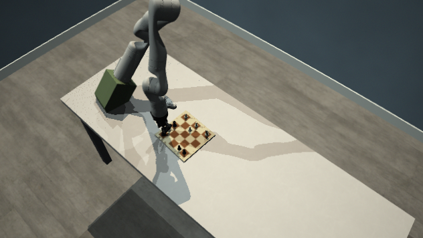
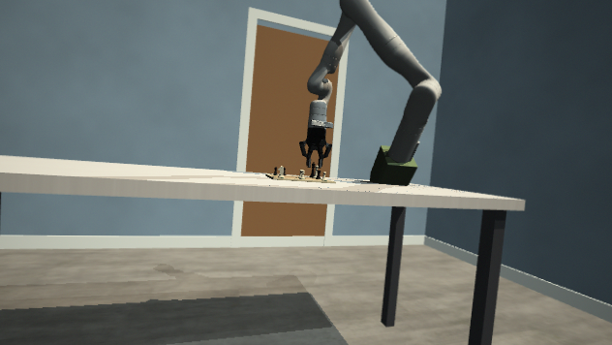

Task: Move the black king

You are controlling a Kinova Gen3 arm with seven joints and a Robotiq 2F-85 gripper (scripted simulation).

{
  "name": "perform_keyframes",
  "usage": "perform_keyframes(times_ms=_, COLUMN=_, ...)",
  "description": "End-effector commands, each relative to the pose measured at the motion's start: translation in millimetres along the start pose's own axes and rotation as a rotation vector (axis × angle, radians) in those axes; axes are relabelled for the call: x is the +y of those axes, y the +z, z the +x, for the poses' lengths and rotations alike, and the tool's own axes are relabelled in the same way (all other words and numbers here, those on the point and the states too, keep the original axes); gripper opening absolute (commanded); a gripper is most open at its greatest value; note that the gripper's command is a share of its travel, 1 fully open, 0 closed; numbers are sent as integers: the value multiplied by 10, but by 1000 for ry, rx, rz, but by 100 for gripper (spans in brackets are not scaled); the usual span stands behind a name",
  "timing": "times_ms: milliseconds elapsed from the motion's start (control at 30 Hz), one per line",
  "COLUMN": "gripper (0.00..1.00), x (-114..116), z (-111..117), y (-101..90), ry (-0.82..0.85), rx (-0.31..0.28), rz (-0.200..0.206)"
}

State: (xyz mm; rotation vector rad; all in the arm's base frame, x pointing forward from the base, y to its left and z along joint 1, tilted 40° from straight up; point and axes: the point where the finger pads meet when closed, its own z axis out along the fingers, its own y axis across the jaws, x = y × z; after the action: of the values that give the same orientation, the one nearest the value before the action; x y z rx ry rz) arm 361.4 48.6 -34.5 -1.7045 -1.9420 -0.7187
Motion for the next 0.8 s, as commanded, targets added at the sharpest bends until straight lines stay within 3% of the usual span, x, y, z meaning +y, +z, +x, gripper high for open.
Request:
perform_keyframes(times_ms=0, gripper=41, x=37, z=-23, y=-148, ry=-3, rx=-11, rz=-11)
perform_keyframes(times_ms=67, gripper=41, x=37, z=-23, y=-148, ry=-3, rx=-11, rz=-11)
perform_keyframes(times_ms=467, gripper=41, x=30, z=-16, y=-732, ry=-3, rx=-11, rz=-11)
perform_keyframes(times_ms=767, gripper=41, x=30, z=-16, y=-809, ry=-3, rx=-11, rz=-11)
